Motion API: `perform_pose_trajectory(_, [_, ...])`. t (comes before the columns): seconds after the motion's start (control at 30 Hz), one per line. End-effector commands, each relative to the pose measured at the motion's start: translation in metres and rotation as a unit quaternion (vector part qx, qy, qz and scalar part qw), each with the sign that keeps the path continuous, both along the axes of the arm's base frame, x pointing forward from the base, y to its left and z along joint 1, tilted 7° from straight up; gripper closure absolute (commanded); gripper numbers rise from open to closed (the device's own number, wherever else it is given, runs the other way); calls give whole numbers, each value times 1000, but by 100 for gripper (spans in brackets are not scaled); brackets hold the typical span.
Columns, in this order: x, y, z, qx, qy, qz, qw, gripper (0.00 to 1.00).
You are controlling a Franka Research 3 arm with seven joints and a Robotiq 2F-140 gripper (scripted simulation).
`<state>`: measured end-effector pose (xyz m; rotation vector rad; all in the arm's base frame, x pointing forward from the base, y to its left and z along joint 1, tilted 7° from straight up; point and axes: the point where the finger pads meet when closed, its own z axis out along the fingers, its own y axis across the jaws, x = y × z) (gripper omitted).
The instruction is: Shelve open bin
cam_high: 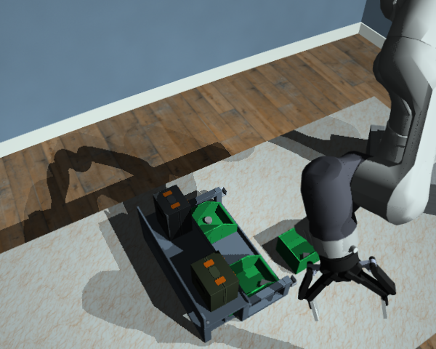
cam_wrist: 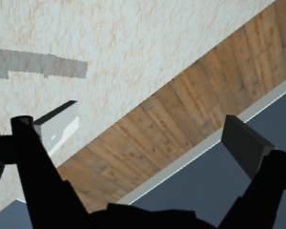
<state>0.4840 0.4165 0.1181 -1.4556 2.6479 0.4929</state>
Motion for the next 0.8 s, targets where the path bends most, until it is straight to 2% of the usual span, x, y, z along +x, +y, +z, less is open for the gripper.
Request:
perform_pose_trajectory(0.0, [0,-14,-1,-24,6,-54,998,0])
perform_pose_trajectory(0.23, [-2,-31,-3,-42,5,-78,996,0])
perform_pose_trajectory(0.27, [-4,-40,-4,-50,5,-90,995,0])
perform_pose_trajectory(0.33, [-4,-40,-4,-50,5,-90,995,0])
perform_pose_trajectory(0.37, [-5,-49,-5,-59,4,-103,993,0])
perform_pose_trajectory(0.43, [-5,-49,-5,-59,4,-103,993,0])
perform_pose_trajectory(0.47, [-7,-58,-6,-67,3,-116,991,0])
perform_pose_trajectory(0.77, [-7,-58,-6,-67,3,-116,991,0])
